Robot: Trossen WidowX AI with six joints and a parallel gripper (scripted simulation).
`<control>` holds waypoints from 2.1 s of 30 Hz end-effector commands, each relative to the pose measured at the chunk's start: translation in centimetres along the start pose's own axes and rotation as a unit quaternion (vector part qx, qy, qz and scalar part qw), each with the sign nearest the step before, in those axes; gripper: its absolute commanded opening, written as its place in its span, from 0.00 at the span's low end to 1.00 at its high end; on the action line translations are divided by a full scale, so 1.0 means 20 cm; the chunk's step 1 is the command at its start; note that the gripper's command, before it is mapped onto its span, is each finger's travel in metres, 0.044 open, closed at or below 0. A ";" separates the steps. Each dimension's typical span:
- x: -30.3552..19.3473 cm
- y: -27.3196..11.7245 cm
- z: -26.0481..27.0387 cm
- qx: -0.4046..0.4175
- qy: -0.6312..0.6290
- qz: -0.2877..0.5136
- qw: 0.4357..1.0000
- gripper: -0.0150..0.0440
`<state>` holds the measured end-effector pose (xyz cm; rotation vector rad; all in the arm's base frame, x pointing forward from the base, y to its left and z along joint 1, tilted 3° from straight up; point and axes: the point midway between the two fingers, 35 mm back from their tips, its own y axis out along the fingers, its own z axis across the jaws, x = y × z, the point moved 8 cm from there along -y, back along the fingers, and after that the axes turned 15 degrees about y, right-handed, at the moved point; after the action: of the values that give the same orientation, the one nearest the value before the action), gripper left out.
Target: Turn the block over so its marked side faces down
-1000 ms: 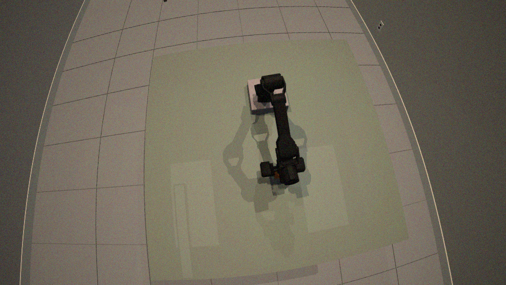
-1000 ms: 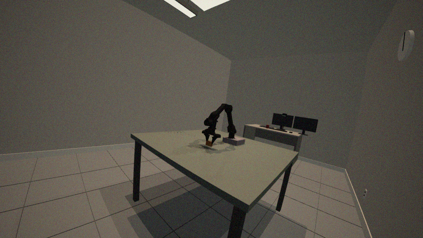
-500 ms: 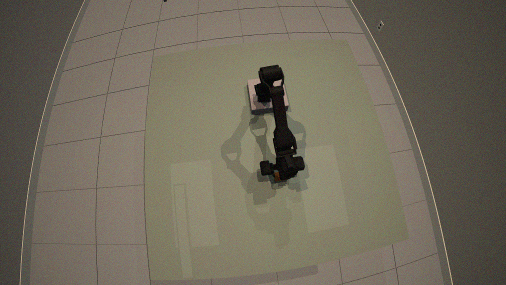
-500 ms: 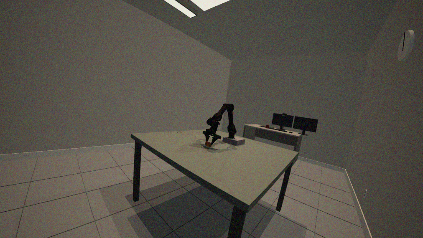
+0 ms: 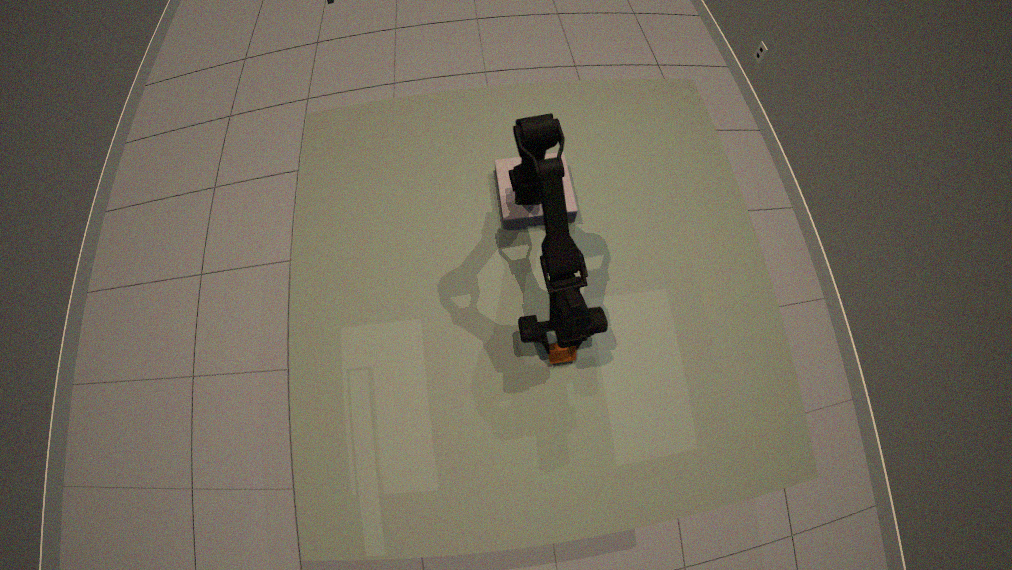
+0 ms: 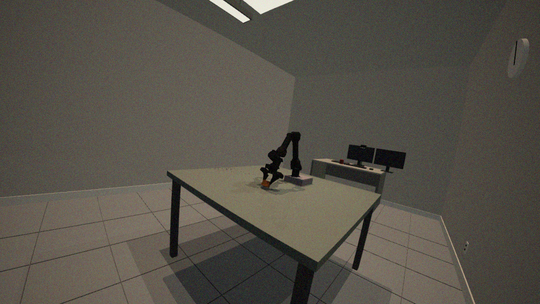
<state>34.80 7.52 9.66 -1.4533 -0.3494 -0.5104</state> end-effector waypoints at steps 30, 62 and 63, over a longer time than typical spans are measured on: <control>-0.20 0.24 -0.05 0.054 -0.003 -0.199 0.979 0.25; -0.35 0.22 -0.10 0.084 -0.003 -0.317 0.945 0.25; -0.35 0.22 -0.10 0.084 -0.003 -0.317 0.945 0.25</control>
<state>31.00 6.56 2.09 -1.1543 -0.8518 -0.9654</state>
